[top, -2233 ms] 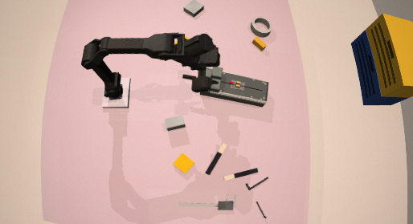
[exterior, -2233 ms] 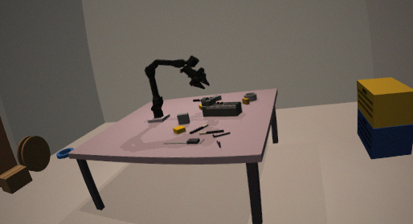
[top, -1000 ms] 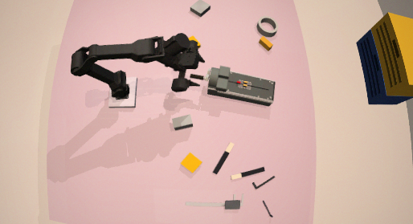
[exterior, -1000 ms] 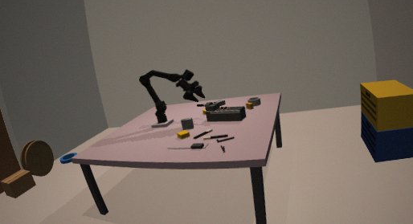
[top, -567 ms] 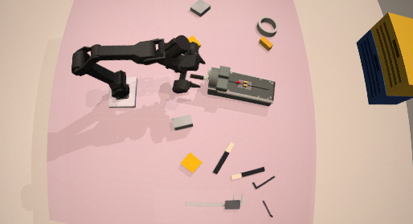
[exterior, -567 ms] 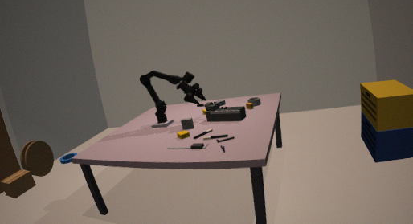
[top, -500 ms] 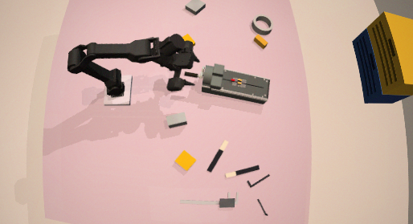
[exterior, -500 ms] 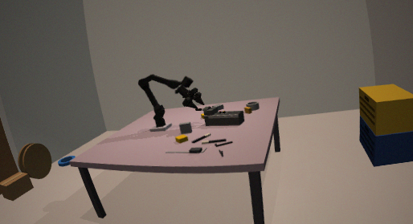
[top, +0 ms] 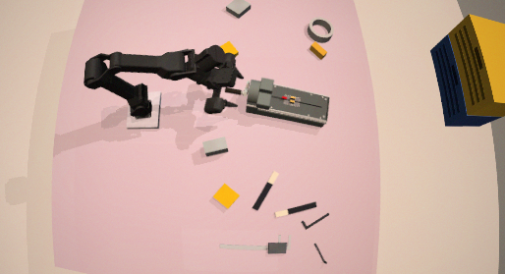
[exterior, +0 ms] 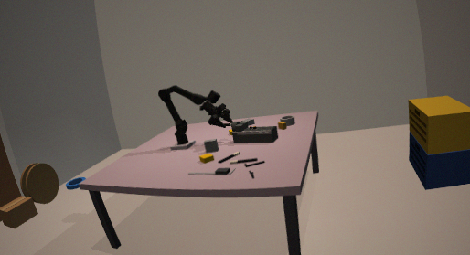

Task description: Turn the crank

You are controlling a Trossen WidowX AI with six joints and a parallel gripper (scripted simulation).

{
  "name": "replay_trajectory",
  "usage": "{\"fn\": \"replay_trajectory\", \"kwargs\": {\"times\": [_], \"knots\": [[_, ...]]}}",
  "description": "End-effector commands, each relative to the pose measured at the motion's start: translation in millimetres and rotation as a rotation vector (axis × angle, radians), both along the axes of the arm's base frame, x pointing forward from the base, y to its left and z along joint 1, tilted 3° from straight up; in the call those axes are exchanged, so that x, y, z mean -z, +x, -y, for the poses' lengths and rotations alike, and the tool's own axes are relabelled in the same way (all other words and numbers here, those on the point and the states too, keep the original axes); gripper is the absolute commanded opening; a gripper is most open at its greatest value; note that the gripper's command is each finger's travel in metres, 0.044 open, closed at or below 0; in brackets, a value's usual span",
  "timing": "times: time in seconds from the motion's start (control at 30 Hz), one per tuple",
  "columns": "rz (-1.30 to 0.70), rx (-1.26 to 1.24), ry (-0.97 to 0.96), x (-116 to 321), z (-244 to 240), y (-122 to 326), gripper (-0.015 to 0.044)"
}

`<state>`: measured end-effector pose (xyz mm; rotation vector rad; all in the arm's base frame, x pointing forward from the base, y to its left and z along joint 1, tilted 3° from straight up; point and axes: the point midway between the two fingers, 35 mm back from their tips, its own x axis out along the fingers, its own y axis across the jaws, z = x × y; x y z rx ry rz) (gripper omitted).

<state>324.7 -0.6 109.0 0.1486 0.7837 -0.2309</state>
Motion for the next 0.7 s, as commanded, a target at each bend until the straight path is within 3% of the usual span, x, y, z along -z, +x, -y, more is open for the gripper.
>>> {"fn": "replay_trajectory", "kwargs": {"times": [0.0,0.27,0.67], "knots": [[-0.015,0.005,-0.002,12.3,0.4,-2.4,0.0440],[-0.015,0.005,-0.002,20.7,0.1,-3.6,0.0440],[-0.015,0.005,-0.002,20.7,0.1,-3.6,0.0125]]}}
